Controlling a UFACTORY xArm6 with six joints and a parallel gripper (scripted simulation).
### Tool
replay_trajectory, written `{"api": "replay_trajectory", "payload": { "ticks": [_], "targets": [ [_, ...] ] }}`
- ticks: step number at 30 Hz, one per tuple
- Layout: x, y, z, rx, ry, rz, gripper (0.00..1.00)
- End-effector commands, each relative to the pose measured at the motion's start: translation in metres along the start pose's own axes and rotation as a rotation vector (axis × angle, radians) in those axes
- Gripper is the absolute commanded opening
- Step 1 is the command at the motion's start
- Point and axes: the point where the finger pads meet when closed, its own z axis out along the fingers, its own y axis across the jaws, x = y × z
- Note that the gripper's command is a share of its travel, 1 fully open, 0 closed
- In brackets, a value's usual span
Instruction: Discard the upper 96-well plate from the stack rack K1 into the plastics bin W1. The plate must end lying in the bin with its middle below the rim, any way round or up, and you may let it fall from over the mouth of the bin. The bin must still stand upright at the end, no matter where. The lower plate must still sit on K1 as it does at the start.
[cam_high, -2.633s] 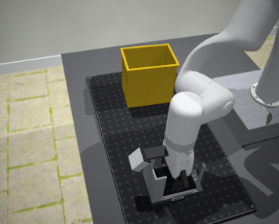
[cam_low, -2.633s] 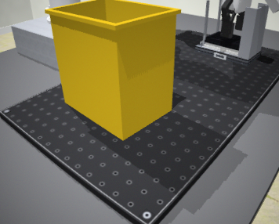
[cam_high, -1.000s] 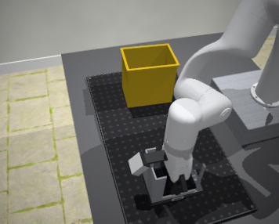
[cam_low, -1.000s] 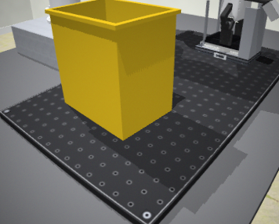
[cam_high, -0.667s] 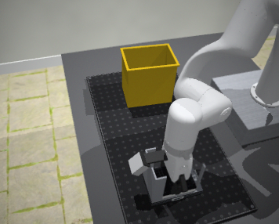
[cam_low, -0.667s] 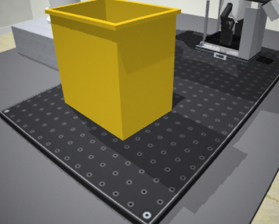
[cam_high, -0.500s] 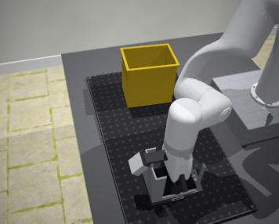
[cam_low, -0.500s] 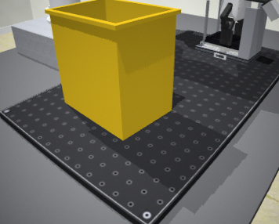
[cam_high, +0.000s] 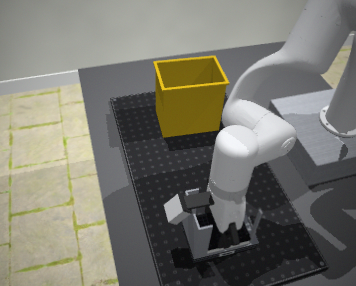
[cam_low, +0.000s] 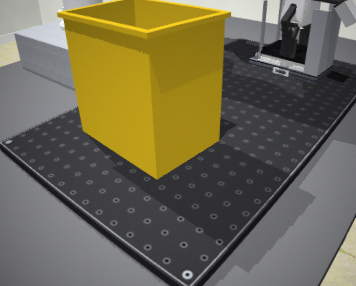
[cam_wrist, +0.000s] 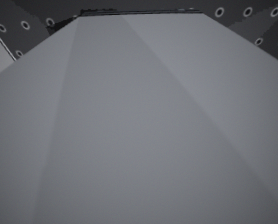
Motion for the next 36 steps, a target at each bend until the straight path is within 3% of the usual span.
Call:
{"api": "replay_trajectory", "payload": {
  "ticks": [1, 36],
  "targets": [
    [0.0020, -0.0008, -0.0018, 0.002, 0.005, 0.000, 0.00],
    [0.0020, -0.0009, -0.0092, 0.002, 0.005, 0.000, 0.00]
  ]
}}
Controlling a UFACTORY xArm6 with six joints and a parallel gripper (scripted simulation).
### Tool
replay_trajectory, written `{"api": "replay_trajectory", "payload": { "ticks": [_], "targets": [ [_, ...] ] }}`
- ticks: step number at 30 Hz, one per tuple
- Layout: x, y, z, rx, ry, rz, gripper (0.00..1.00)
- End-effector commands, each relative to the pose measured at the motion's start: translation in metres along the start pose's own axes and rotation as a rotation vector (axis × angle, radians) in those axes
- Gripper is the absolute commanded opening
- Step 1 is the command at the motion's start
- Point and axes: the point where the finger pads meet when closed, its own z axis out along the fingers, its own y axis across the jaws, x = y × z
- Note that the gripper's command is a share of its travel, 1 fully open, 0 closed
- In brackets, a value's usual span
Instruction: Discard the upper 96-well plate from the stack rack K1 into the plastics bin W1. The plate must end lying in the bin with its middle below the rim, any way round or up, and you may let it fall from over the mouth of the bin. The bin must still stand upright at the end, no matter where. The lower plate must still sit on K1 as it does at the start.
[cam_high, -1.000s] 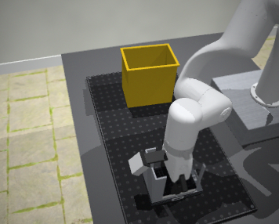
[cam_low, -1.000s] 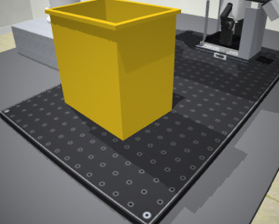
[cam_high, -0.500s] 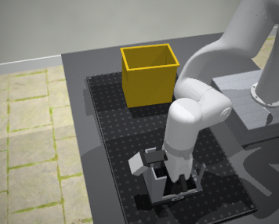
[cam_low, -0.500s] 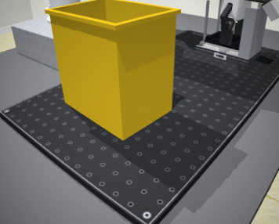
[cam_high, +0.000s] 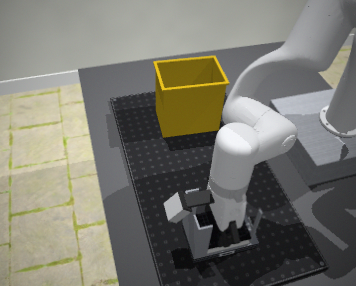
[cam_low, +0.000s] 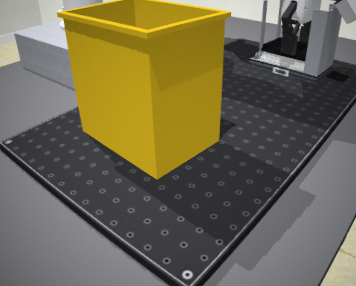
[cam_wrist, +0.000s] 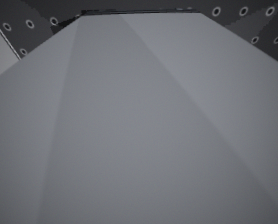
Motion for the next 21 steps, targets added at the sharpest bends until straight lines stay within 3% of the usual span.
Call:
{"api": "replay_trajectory", "payload": {
  "ticks": [1, 21],
  "targets": [
    [0.001, -0.001, -0.003, 0.002, 0.004, 0.000, 0.00],
    [0.001, -0.001, -0.015, 0.002, 0.004, 0.000, 0.00]
  ]
}}
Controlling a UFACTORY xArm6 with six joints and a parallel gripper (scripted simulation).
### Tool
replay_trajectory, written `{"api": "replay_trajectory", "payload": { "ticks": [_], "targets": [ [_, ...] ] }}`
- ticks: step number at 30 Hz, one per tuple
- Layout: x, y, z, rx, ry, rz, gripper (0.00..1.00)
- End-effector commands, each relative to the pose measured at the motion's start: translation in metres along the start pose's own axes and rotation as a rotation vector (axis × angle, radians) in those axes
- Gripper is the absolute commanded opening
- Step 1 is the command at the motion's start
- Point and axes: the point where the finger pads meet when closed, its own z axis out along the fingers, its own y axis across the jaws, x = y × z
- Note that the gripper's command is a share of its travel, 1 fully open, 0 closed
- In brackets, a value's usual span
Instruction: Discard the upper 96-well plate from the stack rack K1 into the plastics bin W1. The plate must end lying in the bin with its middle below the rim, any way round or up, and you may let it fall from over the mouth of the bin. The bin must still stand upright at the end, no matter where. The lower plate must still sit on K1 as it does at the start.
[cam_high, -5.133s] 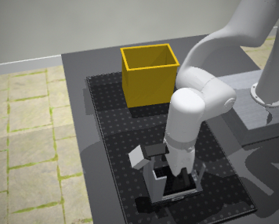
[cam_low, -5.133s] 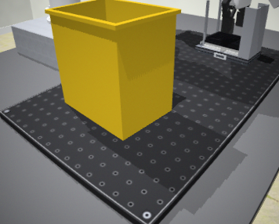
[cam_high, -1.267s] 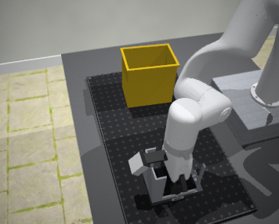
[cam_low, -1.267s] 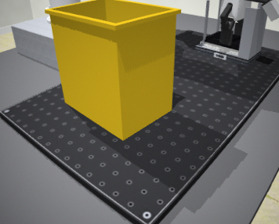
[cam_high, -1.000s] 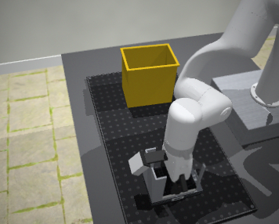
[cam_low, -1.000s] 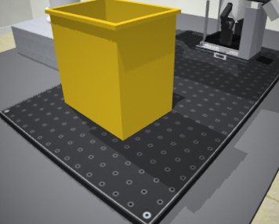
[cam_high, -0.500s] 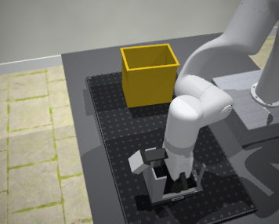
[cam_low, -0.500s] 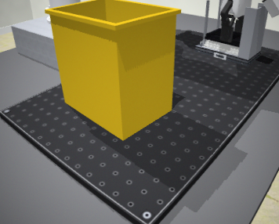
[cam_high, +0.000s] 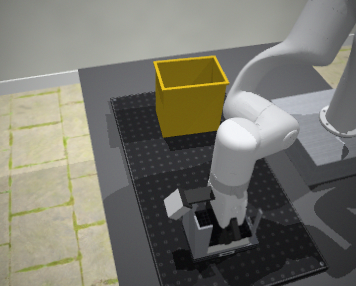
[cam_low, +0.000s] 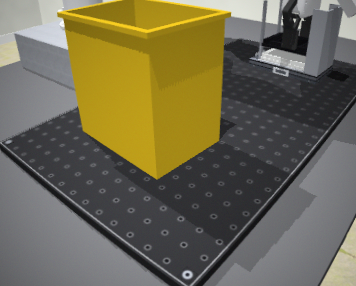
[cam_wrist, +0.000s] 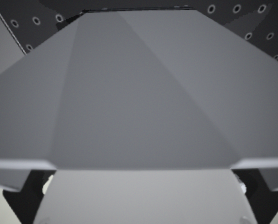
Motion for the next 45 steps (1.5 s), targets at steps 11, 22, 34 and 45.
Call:
{"api": "replay_trajectory", "payload": {
  "ticks": [11, 22, 34, 45],
  "targets": [
    [0.002, -0.001, -0.011, 0.002, 0.004, 0.000, 0.00],
    [0.002, -0.001, -0.026, 0.002, 0.004, 0.000, 0.00],
    [0.001, -0.001, -0.043, 0.002, 0.004, 0.000, 0.00],
    [0.001, -0.001, -0.061, 0.002, 0.004, 0.000, 0.00]
  ]
}}
